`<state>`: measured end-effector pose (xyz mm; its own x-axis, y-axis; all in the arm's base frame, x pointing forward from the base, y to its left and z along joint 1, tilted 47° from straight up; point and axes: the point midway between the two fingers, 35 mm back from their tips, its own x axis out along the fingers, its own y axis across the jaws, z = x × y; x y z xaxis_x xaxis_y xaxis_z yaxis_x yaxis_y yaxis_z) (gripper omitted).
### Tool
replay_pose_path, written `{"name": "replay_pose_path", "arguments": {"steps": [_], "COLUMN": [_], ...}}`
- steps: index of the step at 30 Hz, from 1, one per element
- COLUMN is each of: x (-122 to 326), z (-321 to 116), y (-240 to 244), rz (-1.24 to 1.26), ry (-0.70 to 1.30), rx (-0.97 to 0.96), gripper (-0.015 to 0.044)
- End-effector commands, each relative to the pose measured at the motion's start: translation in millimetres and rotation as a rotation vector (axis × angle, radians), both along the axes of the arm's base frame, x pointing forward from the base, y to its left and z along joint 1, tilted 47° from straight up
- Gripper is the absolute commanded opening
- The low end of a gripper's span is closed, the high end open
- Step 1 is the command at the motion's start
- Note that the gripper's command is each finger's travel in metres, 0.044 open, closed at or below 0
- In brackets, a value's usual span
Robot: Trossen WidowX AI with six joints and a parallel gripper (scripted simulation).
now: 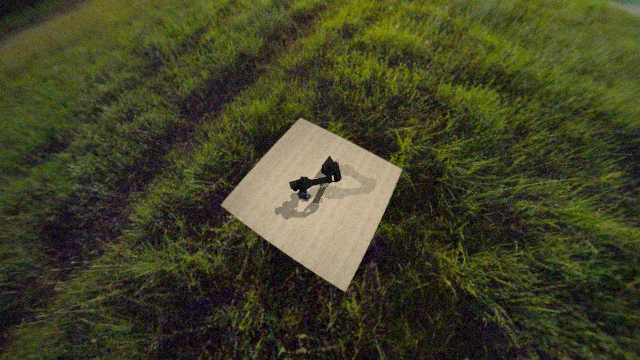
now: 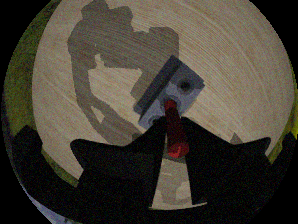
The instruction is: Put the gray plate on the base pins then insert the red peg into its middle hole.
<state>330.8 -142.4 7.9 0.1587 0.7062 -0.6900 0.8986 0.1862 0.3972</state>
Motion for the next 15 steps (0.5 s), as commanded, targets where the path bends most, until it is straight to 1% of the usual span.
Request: {"name": "replay_pose_path", "arguments": {"steps": [1, 11, 15], "x": [0.2, 0.1, 0.1], "z": [-0.7, -0.3, -0.3], "y": [1.0, 0.2, 0.2], "rz": [-0.004, 0.0, 0.0], "ry": [0.002, 0.0, 0.0], "rx": [0.003, 0.0, 0.0], "gripper": [0.0, 0.0, 0.0105]}}
